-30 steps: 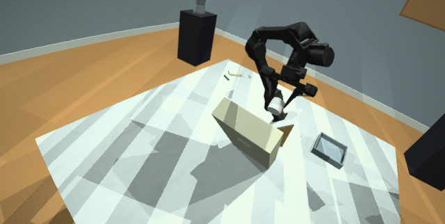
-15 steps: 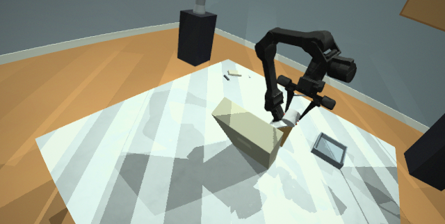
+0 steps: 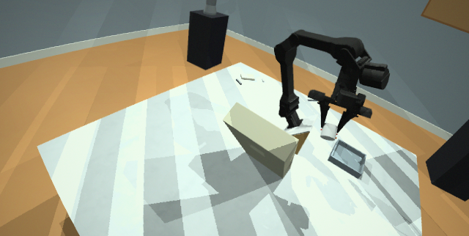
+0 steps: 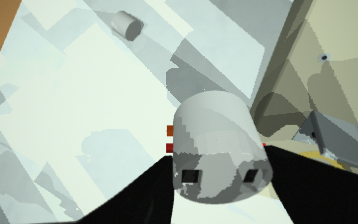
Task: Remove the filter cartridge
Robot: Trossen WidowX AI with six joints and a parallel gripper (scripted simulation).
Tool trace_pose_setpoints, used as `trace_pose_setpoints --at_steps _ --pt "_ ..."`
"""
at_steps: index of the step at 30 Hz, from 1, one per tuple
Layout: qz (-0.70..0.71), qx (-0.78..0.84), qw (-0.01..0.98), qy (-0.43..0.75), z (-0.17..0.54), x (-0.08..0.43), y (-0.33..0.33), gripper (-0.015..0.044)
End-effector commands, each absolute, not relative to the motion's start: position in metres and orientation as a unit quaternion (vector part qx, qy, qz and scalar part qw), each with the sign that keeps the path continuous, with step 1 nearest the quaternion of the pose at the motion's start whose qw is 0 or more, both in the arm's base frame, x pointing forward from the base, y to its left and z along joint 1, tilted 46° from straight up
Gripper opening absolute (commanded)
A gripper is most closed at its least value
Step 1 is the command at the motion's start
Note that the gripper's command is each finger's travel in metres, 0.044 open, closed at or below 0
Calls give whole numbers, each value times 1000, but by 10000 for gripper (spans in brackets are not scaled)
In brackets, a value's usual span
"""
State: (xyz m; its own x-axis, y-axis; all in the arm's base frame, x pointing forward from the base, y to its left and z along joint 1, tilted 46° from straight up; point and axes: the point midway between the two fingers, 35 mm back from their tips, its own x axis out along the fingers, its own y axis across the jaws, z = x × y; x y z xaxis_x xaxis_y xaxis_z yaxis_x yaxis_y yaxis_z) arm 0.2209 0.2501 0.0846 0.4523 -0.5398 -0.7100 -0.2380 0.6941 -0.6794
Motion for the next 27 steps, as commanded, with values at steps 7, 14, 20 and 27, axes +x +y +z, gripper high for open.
trace_pose_setpoints --at_steps 7,14,20,27 --pt "74 -458 684 563 31 177 289 0" --pt "205 -504 617 568 -2 141 315 0" --pt "232 -513 602 566 -8 133 320 0" --pt "264 -520 581 568 -27 112 319 0"
